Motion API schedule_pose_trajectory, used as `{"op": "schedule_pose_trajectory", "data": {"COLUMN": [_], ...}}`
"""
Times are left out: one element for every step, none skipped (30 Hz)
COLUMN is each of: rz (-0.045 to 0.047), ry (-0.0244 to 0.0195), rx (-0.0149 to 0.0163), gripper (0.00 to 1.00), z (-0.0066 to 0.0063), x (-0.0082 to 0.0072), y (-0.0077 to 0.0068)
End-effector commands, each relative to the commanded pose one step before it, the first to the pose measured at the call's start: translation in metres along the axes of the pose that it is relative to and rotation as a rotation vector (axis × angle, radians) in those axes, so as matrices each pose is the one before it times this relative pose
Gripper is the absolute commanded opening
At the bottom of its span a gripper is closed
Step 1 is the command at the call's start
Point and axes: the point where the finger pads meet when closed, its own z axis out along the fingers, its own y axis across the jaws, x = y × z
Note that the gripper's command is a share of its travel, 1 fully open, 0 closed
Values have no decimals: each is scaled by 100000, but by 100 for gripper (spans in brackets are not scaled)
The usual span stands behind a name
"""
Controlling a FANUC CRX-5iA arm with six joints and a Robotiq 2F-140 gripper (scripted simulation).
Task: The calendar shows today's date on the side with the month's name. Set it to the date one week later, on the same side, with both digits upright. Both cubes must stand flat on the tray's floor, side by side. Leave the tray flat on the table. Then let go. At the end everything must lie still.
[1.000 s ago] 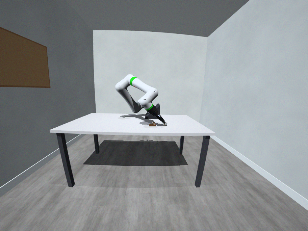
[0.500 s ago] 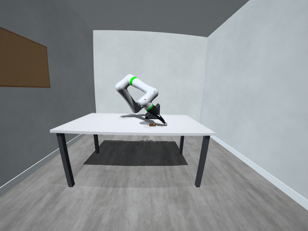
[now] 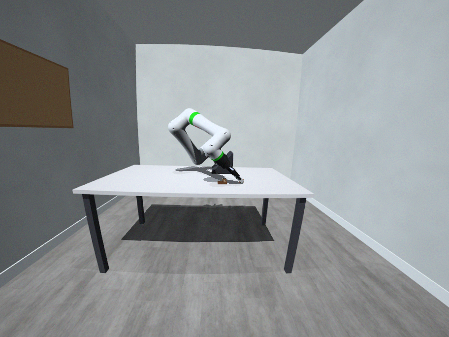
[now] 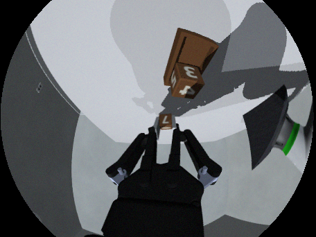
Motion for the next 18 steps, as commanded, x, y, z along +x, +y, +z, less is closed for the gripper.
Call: {"op": "schedule_pose_trajectory", "data": {"rz": [-31, 0, 0, 0, 0, 0, 0, 0, 0, 0, 0, 0, 0, 0, 0, 0, 0, 0], "ry": [-5, 0, 0, 0, 0, 0, 0, 0, 0, 0, 0, 0, 0, 0, 0, 0, 0, 0], "rx": [29, 0, 0, 0, 0, 0, 0, 0, 0, 0, 0, 0, 0, 0, 0, 0, 0, 0], "gripper": [16, 16, 16, 16, 16, 16, 16, 16, 16, 16, 16, 16, 16, 16, 16, 16, 16, 16], "z": [-11, 0, 0, 0, 0, 0, 0, 2, 4, 7, 11, 15, 18, 22, 24, 27, 28, 29], "x": [-20, 0, 0, 0, 0, 0, 0, 2, 4, 7, 11, 15, 18, 22, 24, 27, 28, 29], "y": [-17, 0, 0, 0, 0, 0, 0, 0, 0, 0, 0, 0, 0, 0, 0, 0, 0, 0]}}
